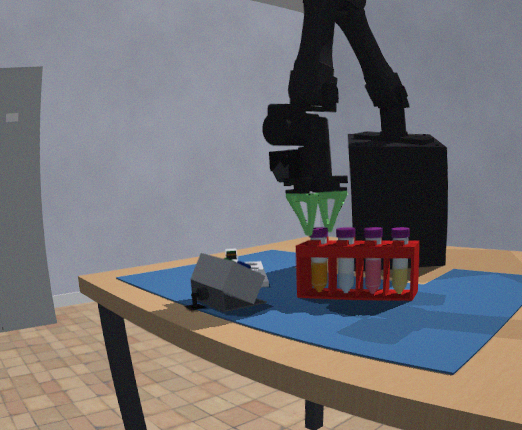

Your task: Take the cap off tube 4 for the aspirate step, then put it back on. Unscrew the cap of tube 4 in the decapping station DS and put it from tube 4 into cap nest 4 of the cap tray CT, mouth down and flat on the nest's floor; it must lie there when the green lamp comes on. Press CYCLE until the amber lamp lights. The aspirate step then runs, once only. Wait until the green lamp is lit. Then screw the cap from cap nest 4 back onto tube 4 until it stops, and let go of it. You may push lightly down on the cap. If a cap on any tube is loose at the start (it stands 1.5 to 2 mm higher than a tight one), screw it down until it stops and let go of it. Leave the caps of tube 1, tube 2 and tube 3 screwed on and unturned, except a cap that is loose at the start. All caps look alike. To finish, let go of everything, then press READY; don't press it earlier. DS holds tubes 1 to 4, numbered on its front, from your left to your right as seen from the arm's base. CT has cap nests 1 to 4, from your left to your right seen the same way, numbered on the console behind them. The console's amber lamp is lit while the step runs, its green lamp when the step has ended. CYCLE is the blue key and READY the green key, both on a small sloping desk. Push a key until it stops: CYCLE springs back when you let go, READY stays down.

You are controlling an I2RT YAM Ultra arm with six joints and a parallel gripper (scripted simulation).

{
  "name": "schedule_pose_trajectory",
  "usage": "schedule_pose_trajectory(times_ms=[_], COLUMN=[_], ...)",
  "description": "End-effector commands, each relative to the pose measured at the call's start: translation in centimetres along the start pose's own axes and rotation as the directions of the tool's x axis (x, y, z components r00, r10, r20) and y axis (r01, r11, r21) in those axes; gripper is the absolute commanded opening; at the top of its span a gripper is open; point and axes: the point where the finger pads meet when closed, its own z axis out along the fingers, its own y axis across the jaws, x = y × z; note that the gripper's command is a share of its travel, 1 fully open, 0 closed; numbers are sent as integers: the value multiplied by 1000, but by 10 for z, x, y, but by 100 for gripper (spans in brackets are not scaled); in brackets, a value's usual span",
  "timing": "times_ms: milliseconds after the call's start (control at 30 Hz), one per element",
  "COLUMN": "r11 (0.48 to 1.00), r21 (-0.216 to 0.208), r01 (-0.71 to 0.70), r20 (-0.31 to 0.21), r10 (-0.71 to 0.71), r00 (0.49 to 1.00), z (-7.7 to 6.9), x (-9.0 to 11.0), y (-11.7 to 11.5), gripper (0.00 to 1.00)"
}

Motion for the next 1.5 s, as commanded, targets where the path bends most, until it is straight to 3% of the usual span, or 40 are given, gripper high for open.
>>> schedule_pose_trajectory(times_ms=[0, 233, 267, 733, 933, 1000, 1233, 1467], r11=[1000, 1000, 1000, 1000, 955, 955, 796, 540], r21=[-12, -12, -12, -12, -10, -10, -7, -3], r01=[0, 0, 0, 0, 296, 296, 605, 842], r20=[4, 4, 4, 4, 7, 7, 10, 12], r10=[0, 0, 0, 0, -296, -296, -605, -842], r00=[1000, 1000, 1000, 1000, 955, 955, 796, 540], z=[-1, 1, 1, 1, 1, 1, 1, 1], x=[0, 0, 0, 0, 0, 0, 0, 0], y=[4, 5, 5, 5, 5, 5, 5, 5], gripper=[49, 49, 0, 0, 0, 0, 0, 0])
